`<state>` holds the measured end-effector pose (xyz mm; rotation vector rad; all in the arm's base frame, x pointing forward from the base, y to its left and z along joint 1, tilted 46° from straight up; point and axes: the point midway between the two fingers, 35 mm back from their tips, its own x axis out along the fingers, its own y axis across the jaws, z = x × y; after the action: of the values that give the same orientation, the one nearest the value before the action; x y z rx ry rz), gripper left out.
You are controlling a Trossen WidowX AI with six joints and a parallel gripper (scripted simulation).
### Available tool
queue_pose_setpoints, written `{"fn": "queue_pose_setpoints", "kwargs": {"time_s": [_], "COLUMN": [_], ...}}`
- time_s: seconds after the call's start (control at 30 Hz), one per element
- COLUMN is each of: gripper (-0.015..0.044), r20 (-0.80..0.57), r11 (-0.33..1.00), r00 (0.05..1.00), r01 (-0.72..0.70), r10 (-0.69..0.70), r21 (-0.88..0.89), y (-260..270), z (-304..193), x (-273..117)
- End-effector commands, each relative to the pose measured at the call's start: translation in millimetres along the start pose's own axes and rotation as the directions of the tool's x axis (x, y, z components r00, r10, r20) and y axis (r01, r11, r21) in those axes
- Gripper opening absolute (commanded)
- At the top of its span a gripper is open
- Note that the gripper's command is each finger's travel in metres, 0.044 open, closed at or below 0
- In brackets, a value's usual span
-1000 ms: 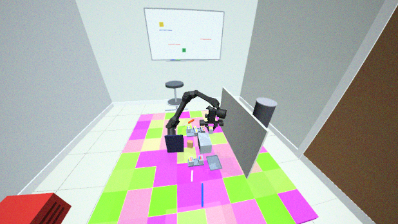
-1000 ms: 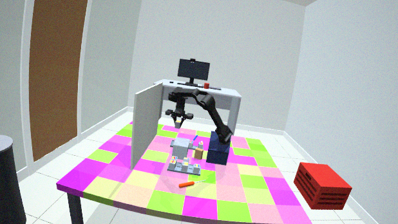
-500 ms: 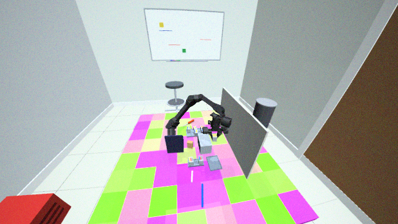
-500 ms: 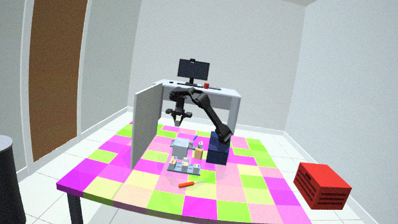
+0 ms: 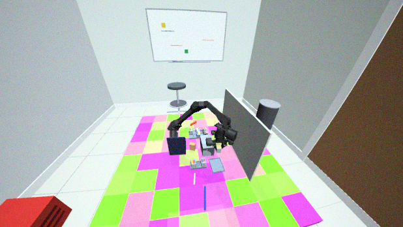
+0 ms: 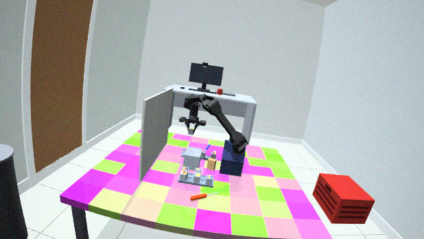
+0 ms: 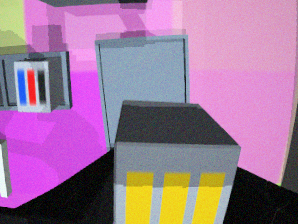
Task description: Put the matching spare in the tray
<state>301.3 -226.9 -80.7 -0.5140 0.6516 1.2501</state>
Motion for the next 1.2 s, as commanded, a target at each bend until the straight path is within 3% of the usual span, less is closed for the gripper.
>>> {"fn": "queue_pose_setpoints", "kwargs": {"time_s": [0.0, 1.17], "gripper": [0.0, 0.0], "r20": [-0.004, -0.008], "r11": [1.0, 1.0], "r00": [1.0, 1.0], "r01": [0.004, 0.005], "r10": [-0.004, -0.005], "r21": [-0.013, -0.012], "y": [0, -6], "z": [-9, -12], "x": [1, 42]}}
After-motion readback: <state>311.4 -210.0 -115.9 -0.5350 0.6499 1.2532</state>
